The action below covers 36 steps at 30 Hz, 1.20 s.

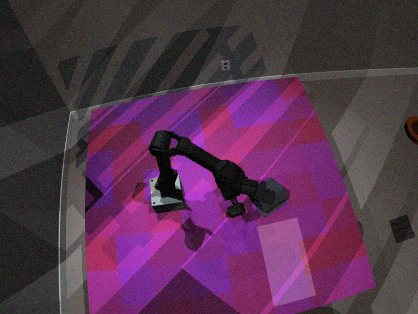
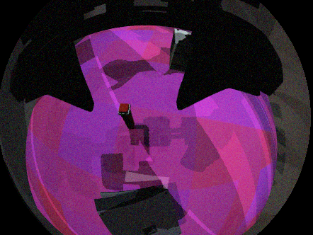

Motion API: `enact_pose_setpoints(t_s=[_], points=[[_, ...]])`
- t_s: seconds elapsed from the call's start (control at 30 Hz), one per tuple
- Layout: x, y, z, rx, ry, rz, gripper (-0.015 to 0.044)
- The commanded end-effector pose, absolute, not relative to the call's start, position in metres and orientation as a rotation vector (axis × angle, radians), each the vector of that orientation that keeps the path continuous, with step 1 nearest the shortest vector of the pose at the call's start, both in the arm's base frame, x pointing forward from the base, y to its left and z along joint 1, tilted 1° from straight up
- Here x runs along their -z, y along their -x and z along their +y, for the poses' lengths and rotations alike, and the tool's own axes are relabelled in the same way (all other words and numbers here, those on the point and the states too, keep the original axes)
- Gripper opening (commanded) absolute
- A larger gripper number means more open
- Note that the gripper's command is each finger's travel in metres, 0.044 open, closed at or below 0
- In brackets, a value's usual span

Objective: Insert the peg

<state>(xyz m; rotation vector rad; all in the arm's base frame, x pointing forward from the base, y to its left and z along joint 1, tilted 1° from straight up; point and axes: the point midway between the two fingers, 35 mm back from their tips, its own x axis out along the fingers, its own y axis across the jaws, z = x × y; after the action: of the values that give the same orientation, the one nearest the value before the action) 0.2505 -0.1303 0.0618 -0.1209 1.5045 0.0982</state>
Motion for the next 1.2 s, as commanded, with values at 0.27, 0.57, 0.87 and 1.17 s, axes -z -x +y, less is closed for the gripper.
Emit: enact_pose_setpoints(t_s=[0.27,0.57,0.87,1.17], points=[[-0.050,-0.241,-0.150,-0.034,0.055,1.533,0.0440],[-0.035,-0.242,-0.150,-0.034,0.055,1.532,0.0440],[-0.020,-0.243,-0.150,-0.034,0.055,1.533,0.0440],[-0.006,-0.243,-0.150,-0.035,0.055,1.533,0.0440]])
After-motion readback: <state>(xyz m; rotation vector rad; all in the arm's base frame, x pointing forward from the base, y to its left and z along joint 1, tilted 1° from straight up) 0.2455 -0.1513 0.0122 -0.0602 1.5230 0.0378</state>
